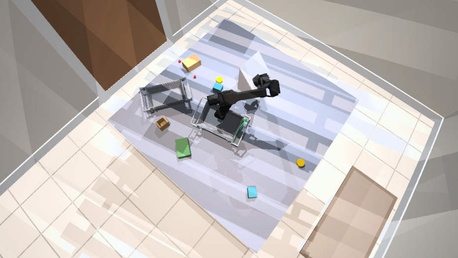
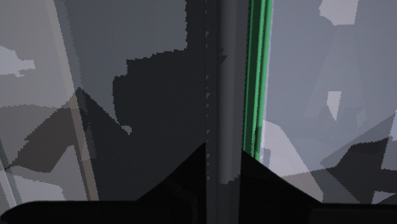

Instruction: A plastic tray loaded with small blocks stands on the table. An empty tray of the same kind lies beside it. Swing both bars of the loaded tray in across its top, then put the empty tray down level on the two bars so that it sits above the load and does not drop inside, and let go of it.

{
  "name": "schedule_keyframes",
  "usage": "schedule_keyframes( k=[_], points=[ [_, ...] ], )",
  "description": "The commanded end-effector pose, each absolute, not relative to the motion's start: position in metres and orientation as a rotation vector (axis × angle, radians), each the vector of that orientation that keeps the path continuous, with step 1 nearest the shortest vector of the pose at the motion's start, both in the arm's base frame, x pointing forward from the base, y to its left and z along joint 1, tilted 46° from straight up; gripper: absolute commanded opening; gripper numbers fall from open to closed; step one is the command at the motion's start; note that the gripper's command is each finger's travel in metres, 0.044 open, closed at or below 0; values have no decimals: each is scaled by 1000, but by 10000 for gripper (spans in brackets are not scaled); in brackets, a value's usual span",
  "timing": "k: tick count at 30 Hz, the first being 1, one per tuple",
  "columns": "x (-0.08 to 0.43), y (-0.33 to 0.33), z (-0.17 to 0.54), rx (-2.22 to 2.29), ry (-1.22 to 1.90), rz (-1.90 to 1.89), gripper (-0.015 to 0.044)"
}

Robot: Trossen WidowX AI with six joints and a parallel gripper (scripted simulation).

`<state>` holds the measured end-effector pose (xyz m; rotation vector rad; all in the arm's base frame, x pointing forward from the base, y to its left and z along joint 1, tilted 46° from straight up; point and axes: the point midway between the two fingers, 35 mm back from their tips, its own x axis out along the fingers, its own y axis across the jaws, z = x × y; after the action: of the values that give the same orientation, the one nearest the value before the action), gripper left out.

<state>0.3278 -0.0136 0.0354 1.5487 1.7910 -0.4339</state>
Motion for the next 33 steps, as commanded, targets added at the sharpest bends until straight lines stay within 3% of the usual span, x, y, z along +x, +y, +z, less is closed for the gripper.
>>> schedule_keyframes(
  k=[1, 33],
  points=[
    [325, -13, 34, 1557, 1784, -435, 0],
    [312, -3, 18, 1558, 1785, -435, 0]
  ],
)
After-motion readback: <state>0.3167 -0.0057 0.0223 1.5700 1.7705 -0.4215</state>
